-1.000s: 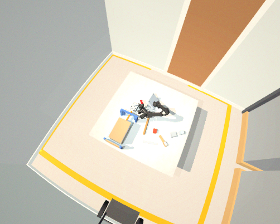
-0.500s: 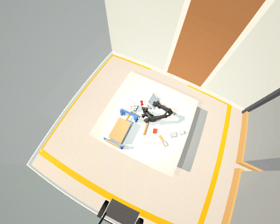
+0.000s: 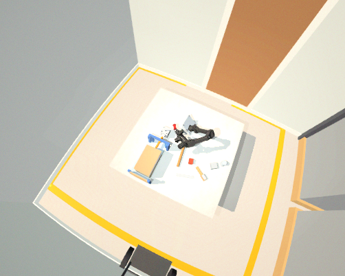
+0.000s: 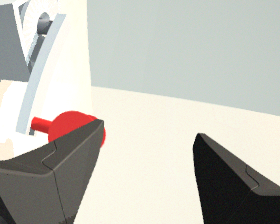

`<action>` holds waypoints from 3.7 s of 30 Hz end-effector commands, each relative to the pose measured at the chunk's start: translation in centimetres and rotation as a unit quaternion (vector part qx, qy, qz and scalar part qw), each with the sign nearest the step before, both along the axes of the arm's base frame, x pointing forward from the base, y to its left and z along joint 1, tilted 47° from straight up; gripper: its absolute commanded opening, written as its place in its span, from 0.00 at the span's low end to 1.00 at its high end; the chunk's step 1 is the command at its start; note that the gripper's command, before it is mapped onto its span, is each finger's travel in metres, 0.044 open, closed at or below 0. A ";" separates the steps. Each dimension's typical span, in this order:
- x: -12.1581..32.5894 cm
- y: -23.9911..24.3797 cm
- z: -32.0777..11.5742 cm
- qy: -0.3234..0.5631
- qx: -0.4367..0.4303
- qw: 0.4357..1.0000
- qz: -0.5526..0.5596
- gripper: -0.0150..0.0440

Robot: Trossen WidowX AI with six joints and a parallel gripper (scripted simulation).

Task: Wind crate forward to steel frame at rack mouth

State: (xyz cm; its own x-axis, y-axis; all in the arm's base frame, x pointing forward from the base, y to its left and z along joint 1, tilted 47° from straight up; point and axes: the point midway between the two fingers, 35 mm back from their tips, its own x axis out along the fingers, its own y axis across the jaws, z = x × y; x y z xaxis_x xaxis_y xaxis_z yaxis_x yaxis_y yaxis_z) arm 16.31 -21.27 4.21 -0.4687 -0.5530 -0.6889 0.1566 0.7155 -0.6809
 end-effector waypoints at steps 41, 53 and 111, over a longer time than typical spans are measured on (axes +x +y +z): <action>-4.7 -5.5 -8.4 -0.238 0.501 0.704 -0.444 1.00; -4.9 -5.9 -8.6 -0.257 0.511 0.679 -0.460 1.00; -3.9 -1.3 -13.3 -0.257 0.511 0.681 -0.456 0.26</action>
State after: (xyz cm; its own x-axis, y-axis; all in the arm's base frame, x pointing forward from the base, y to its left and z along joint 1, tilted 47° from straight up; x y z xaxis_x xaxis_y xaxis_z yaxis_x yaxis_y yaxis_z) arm 12.44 -22.49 -9.09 0.1536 0.6999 -0.6976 0.8836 0.2188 0.4140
